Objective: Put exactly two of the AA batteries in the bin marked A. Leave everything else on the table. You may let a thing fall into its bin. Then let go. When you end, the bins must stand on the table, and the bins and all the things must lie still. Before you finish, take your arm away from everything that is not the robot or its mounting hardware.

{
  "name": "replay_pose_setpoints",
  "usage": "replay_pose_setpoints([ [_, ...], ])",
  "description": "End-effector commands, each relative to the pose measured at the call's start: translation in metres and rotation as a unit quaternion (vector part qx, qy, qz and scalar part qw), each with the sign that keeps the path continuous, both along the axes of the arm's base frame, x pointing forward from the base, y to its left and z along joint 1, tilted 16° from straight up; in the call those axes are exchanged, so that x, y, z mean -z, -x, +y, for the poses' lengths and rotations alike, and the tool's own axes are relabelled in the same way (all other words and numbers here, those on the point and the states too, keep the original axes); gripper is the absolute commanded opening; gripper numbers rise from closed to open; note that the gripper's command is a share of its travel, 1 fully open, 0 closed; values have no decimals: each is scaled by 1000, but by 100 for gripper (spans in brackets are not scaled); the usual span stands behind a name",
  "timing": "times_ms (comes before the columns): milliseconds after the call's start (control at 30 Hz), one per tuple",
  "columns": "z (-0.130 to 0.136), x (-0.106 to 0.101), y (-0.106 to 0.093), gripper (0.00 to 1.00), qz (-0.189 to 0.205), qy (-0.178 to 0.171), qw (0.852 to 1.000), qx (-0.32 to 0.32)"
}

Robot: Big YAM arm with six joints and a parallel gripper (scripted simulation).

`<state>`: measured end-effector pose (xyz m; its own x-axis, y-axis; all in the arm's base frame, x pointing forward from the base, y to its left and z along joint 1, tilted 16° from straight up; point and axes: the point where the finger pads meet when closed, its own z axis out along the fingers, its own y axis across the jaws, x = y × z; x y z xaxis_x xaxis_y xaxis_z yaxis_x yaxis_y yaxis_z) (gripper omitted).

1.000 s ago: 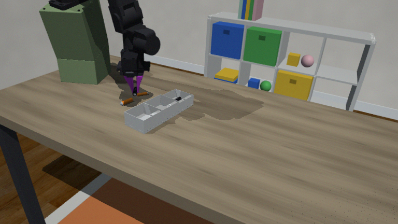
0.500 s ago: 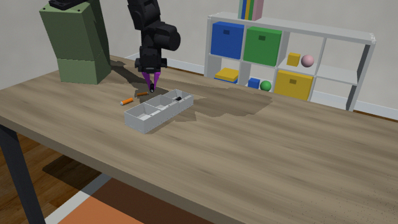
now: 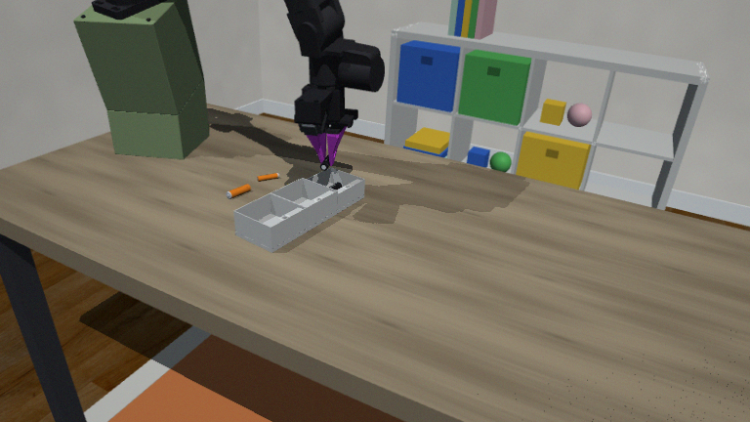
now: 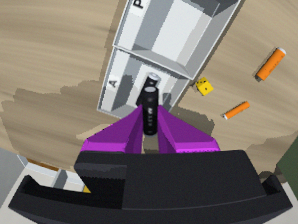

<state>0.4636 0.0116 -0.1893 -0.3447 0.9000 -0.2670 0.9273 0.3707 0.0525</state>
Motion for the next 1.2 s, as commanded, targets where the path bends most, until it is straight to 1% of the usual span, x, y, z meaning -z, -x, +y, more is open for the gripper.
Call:
replay_pose_setpoints([
  [0,17,2,-15,9,-19,-8,997,76],
  [33,17,2,-15,9,-22,-10,996,86],
  [100,17,2,-15,9,-22,-10,996,86],
  [133,2,2,-14,9,-30,-13,993,114],
  [167,-1,3,-9,9,-30,-14,992,123],
  [200,-4,6,4,9,-27,-13,991,134],
  [233,-5,2,2,9,-31,-14,989,146],
  [300,-4,-6,-15,9,-42,-18,985,169],
  [367,-5,-6,-16,9,-46,-20,980,194],
  [400,7,-4,-14,9,-47,-20,979,197],
  [433,10,-1,-13,9,-45,-20,980,194],
  [600,13,2,-12,9,-43,-19,980,194],
  [667,13,2,-12,9,-43,-19,980,194],
  [700,-2,5,-5,9,-39,-17,977,208],
  [1067,2,7,0,9,-37,-17,979,201],
  [1167,-2,8,-17,9,-50,-21,978,199],
])
